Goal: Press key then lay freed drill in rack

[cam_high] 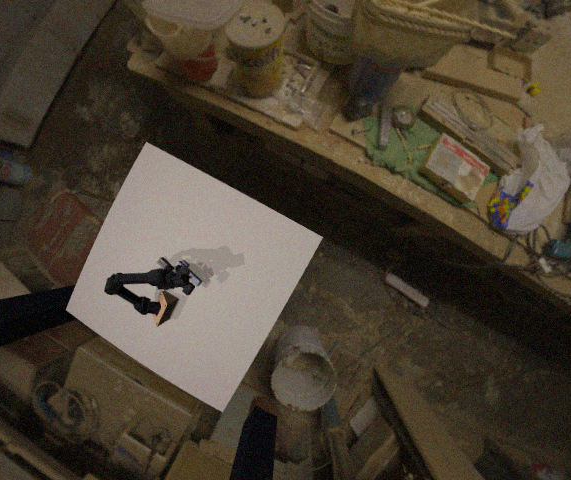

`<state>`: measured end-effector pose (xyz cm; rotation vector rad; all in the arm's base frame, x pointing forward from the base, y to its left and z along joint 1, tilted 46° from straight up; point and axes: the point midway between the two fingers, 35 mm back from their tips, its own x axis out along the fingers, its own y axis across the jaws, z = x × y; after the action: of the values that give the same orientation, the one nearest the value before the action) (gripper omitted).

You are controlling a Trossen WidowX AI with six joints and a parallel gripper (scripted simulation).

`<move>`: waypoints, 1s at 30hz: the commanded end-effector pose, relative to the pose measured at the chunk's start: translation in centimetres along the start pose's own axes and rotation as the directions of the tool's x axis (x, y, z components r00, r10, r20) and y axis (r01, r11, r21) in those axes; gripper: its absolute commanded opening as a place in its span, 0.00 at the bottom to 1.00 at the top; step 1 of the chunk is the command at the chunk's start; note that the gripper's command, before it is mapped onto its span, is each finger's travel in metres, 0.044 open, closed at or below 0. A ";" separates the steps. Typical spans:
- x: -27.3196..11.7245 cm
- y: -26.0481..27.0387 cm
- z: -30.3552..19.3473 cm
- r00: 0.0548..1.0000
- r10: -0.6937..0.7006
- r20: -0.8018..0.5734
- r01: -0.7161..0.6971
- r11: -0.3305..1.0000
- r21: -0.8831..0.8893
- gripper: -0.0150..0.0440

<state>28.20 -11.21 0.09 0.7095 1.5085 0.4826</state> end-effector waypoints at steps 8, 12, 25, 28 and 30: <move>1.9 0.0 -0.9 0.999 0.021 -0.044 -0.020 1.000 0.020 0.25; 2.1 0.0 -0.9 0.999 0.021 -0.044 -0.020 1.000 0.020 0.25; 2.8 0.0 -1.0 0.999 0.021 -0.044 -0.020 1.000 0.020 0.25; 3.0 0.0 -1.1 0.999 0.021 -0.044 -0.020 1.000 0.020 0.25; 3.1 0.0 -1.1 0.999 0.021 -0.044 -0.020 1.000 0.020 0.25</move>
<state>28.20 -10.47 -0.88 0.7087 1.4935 0.4783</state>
